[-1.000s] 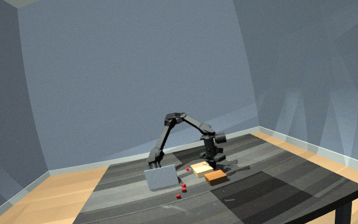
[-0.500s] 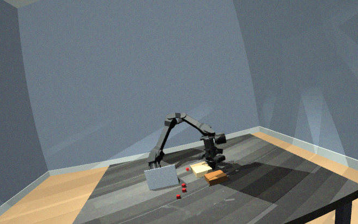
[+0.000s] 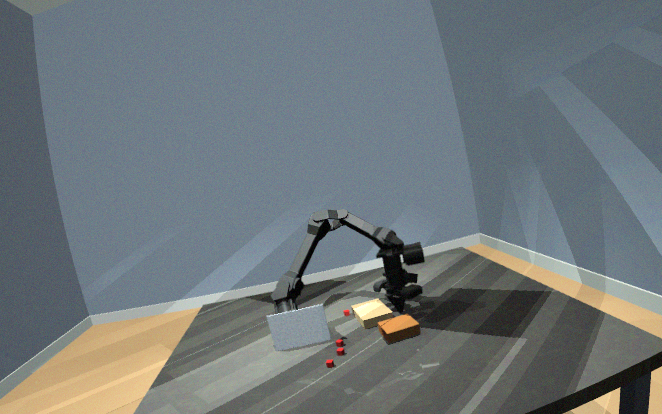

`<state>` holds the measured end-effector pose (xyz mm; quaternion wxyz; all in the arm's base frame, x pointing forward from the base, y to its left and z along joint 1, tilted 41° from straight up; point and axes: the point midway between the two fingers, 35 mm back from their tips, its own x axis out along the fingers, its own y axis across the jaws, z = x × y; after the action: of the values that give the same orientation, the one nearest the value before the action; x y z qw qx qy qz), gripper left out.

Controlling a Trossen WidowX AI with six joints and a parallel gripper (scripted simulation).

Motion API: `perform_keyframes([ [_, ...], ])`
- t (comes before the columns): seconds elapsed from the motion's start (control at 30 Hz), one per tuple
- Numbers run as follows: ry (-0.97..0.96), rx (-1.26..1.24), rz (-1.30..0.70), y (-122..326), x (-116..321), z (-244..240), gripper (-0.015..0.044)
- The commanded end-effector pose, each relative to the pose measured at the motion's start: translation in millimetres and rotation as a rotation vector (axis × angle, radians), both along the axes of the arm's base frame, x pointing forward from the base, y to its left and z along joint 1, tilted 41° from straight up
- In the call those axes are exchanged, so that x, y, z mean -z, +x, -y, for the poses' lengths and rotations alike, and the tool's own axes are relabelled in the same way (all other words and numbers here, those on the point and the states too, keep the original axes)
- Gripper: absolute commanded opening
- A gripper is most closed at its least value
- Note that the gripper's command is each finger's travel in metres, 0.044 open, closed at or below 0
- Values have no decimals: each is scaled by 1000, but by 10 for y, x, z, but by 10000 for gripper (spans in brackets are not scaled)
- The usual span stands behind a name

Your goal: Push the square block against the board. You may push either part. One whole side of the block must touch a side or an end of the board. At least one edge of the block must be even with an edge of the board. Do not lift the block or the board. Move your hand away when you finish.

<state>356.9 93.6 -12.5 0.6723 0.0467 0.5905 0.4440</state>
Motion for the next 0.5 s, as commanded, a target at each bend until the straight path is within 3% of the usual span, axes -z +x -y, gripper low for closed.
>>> perform_keyframes([
  [0.0,1,2,-1,70,-25,-39,0],
  [0.37,-3,-1,2,150,-67,-64,0],
  [0.47,-2,1,0,191,-362,199,0],
])
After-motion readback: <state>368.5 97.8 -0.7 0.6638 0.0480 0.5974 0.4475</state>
